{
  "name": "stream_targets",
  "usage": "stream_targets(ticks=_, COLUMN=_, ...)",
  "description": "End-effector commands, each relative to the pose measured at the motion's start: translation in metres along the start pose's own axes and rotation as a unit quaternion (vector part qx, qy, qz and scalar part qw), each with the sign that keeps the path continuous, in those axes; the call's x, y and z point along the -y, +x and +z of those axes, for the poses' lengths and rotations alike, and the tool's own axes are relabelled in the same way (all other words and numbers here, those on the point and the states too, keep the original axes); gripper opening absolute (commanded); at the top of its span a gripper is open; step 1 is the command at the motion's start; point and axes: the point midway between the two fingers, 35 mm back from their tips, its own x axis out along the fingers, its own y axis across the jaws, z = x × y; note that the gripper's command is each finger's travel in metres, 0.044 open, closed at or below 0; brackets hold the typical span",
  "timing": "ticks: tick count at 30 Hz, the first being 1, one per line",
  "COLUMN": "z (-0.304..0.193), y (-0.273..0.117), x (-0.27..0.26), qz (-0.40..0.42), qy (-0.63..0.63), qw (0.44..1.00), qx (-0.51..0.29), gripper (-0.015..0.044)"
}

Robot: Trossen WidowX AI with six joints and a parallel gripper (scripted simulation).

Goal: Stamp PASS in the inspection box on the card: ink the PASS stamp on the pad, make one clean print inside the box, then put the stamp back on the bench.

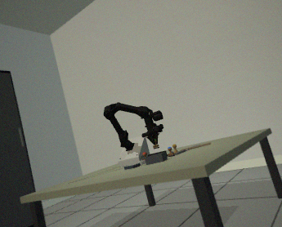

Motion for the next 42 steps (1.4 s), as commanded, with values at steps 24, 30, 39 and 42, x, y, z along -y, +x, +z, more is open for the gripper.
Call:
stream_targets(ticks=24, z=0.039, y=0.001, x=0.095, qz=-0.014, qy=0.005, qw=1.0, qx=0.003, gripper=0.0)
stream_targets(ticks=30, z=0.04, y=0.005, x=0.095, qz=-0.014, qy=0.005, qw=1.0, qx=0.003, gripper=0.0)
stream_targets(ticks=39, z=0.04, y=0.011, x=0.095, qz=-0.014, qy=0.005, qw=1.0, qx=0.003, gripper=0.0)
stream_targets(ticks=42, z=0.04, y=0.013, x=0.095, qz=-0.014, qy=0.005, qw=1.0, qx=0.003, gripper=0.0)
